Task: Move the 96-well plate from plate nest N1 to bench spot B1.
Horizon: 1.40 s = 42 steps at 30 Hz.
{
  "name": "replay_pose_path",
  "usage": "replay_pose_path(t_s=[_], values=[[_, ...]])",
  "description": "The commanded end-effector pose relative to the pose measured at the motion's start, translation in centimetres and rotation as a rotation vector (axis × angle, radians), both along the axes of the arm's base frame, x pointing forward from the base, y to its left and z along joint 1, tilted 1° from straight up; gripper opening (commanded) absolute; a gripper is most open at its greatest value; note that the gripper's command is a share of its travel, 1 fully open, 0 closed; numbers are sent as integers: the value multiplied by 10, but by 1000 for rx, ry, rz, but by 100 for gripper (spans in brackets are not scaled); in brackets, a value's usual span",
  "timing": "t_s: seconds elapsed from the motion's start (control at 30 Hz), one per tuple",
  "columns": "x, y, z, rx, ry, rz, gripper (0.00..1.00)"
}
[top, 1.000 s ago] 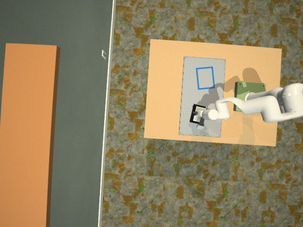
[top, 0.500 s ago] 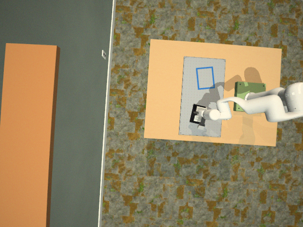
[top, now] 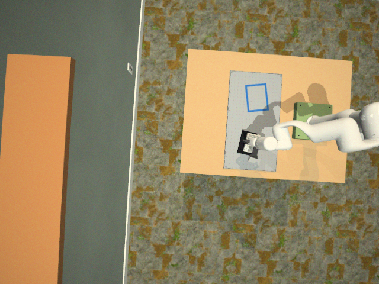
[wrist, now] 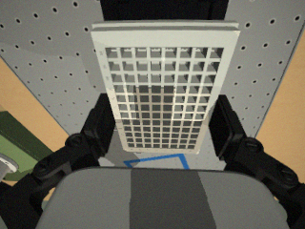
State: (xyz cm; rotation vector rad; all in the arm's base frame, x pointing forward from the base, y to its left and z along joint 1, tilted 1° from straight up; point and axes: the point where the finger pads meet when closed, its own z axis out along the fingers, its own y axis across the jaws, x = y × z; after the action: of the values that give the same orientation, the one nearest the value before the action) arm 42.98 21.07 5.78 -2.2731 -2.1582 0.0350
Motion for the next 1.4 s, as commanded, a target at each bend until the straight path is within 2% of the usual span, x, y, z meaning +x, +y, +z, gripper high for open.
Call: replay_pose_path(t_s=[0.0,0.57,0.97,1.37], values=[[1,1,12,2,-4,0,0],[1,1,16,2,-4,0,0],[1,-33,15,9,0,326,0],[0,-66,14,11,0,326,0]])
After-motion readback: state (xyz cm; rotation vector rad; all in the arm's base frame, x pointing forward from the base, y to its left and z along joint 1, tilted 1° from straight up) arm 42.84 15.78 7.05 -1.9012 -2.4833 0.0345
